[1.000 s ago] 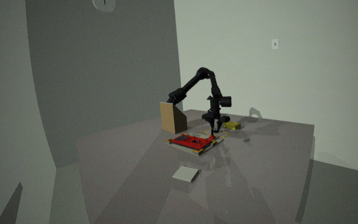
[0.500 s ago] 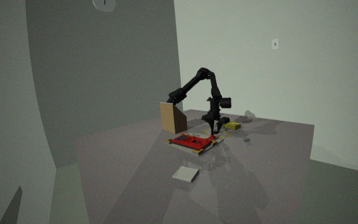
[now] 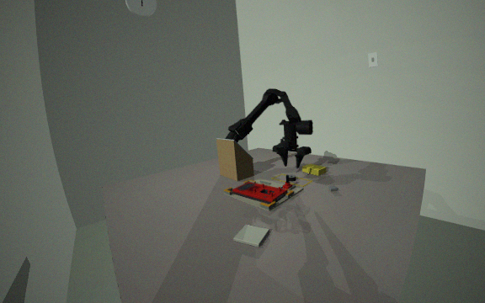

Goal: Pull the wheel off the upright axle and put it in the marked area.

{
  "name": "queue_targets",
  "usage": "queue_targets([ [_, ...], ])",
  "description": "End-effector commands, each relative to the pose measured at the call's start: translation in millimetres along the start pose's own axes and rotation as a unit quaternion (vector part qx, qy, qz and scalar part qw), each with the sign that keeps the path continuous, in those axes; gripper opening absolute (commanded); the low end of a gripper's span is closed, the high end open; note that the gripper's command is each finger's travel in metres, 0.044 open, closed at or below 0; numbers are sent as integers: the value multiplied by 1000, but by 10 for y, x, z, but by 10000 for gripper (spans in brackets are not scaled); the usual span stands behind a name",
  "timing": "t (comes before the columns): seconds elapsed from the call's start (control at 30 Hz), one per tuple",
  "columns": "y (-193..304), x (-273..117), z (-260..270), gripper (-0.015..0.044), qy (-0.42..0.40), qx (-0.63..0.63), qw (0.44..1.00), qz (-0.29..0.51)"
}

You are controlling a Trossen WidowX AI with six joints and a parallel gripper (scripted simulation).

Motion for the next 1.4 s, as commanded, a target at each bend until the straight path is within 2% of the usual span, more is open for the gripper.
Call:
queue_targets([
  [0.0, -139, -125, -133, 405, 2, 4, 1000, -4],
  [0.07, -245, -240, -260, 440, 3, 4, 1000, -5],
  [0.3, -530, -515, -705, 440, 5, 3, 1000, -1],
  [1.37, -536, -520, -717, 440, 5, 3, 1000, -1],
])
Point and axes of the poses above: the point midway between the two fingers, 35 mm back from their tips, its own x axis out along the fingers, its own z axis across the jaws, y = z × x, the point moved 6 cm from there along -x, back along the fingers, and after that the axes turned 12 degrees about x, right-handed, at the moved point
